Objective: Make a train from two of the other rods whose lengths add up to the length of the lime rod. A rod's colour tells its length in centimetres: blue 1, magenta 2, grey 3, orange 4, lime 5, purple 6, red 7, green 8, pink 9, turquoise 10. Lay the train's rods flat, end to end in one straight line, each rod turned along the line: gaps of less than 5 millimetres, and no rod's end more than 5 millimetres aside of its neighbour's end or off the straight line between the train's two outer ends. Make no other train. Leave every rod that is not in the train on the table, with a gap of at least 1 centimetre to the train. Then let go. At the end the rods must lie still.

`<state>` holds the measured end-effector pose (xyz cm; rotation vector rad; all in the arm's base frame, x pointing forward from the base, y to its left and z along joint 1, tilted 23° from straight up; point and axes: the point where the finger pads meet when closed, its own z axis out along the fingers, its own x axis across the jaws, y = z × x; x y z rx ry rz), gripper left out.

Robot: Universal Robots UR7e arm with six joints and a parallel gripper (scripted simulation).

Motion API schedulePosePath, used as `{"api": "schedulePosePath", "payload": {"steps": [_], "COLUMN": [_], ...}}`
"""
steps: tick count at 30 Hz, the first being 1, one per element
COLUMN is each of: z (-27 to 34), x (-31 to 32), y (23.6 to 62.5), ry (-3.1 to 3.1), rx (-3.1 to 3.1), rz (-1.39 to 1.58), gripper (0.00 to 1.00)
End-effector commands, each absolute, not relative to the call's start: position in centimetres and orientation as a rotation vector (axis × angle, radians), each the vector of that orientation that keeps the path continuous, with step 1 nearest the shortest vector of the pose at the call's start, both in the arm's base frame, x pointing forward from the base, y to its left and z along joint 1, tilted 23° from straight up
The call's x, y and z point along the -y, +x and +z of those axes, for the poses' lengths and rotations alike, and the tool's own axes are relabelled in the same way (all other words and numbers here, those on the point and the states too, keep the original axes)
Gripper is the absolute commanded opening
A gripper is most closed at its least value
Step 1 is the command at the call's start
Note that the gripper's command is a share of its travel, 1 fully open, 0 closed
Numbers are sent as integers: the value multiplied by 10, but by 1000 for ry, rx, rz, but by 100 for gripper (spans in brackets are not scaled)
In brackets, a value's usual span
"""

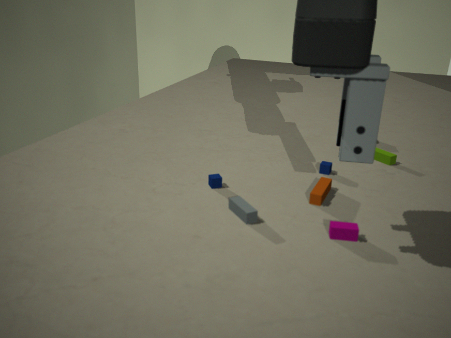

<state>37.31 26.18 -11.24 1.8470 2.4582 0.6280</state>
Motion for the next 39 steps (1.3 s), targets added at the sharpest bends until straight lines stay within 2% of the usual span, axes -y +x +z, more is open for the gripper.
{"api": "schedulePosePath", "payload": {"steps": [1,39], "z": [-112,-127], "x": [-262,-266], "y": [373,377], "ry": [1846,1809], "rx": [-2457,-2479], "rz": [629,628], "gripper": [54,54]}}
